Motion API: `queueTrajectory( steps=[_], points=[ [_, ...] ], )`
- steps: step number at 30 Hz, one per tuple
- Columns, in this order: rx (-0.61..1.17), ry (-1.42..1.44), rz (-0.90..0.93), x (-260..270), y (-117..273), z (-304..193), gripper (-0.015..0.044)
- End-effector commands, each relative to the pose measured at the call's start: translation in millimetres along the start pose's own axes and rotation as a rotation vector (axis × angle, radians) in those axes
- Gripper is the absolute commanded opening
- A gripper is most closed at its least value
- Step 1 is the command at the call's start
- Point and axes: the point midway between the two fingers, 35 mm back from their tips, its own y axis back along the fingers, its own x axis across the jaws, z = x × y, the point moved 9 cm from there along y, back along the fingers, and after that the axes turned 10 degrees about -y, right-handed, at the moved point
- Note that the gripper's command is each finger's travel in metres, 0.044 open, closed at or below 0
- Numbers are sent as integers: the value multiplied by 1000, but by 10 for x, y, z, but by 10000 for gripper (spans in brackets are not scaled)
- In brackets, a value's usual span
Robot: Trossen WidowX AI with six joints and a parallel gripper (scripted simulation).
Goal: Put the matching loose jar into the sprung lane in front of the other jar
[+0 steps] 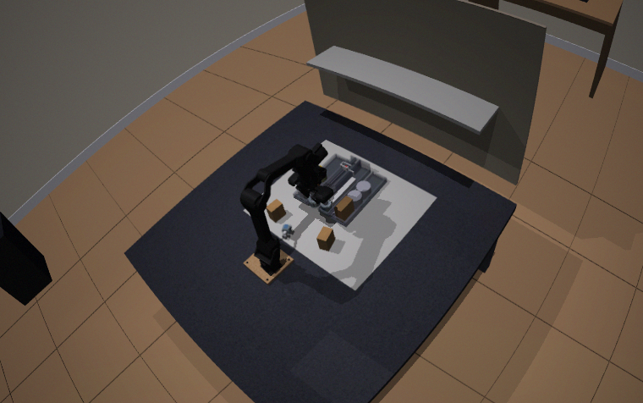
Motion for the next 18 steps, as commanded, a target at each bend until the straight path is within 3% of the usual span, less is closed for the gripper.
queueTrajectory(
  steps=[1,18],
  points=[
    [13,17,2,-17,-203,30,0],
    [13,29,2,-33,-573,46,0]
  ],
)
